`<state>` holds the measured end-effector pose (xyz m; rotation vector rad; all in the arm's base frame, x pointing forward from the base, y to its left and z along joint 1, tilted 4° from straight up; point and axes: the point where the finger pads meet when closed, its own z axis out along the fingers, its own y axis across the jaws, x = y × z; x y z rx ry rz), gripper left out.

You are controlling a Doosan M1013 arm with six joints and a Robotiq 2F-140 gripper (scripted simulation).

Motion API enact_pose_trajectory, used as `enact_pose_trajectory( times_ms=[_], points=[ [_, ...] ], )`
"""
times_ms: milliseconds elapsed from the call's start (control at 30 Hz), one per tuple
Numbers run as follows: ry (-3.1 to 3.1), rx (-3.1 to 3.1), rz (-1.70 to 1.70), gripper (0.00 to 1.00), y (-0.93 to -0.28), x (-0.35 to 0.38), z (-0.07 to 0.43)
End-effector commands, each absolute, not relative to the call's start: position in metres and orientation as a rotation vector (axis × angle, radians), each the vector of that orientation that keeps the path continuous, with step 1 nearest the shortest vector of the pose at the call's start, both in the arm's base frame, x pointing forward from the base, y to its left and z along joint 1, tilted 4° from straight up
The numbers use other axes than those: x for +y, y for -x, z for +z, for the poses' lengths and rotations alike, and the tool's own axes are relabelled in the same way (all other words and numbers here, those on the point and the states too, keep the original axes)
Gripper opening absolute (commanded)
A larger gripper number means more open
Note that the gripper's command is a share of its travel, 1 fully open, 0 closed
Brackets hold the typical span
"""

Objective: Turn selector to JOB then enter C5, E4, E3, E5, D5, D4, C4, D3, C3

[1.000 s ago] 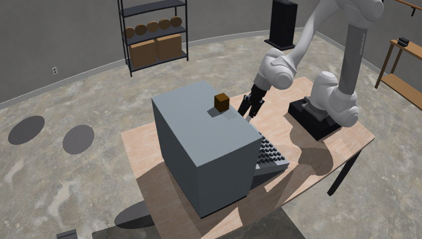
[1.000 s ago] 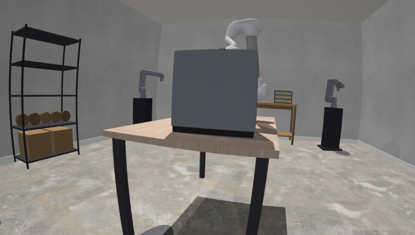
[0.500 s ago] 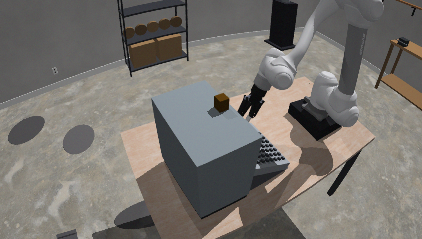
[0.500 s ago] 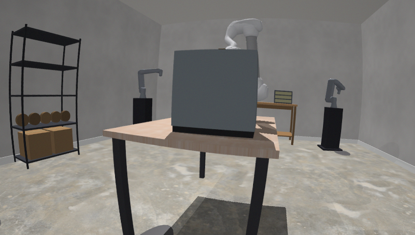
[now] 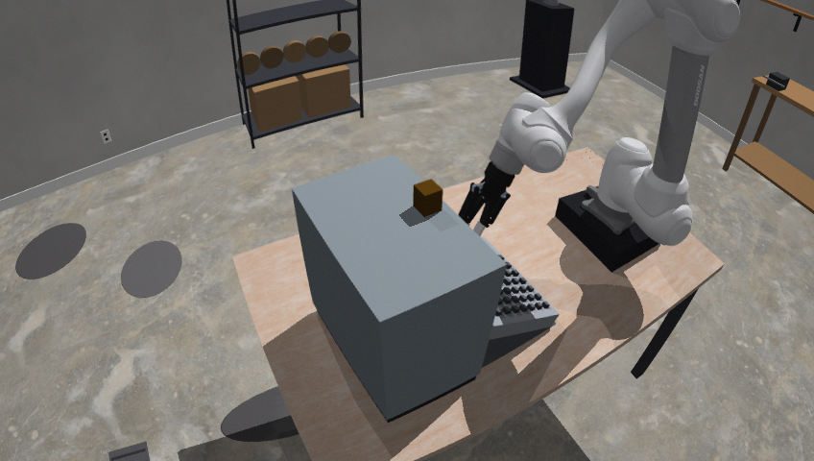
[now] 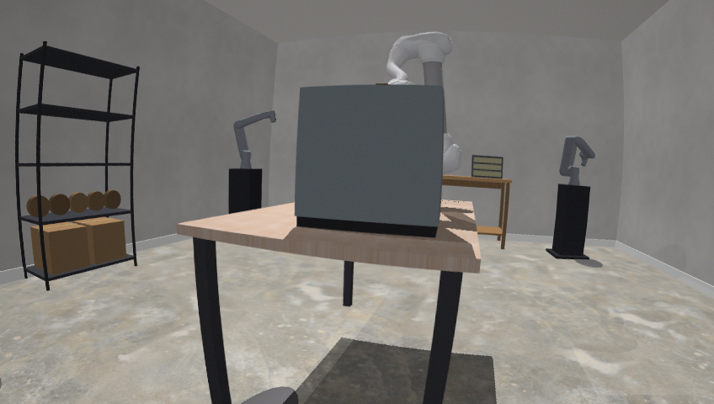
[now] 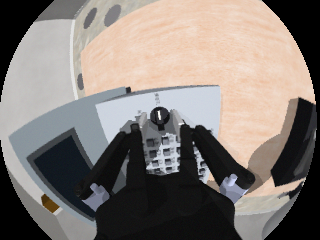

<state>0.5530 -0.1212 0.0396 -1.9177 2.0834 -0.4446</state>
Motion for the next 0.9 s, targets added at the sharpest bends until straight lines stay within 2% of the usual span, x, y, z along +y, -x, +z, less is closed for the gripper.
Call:
enact_pose_trajectory(
  times_ms=[0,867],
  points=[
    [1.918,2.083,-0.444,0.33,-0.553,-0.121,0.041],
    [1.918,2.083,-0.444,0.33,-0.534,-0.119,0.083]
  ],
)
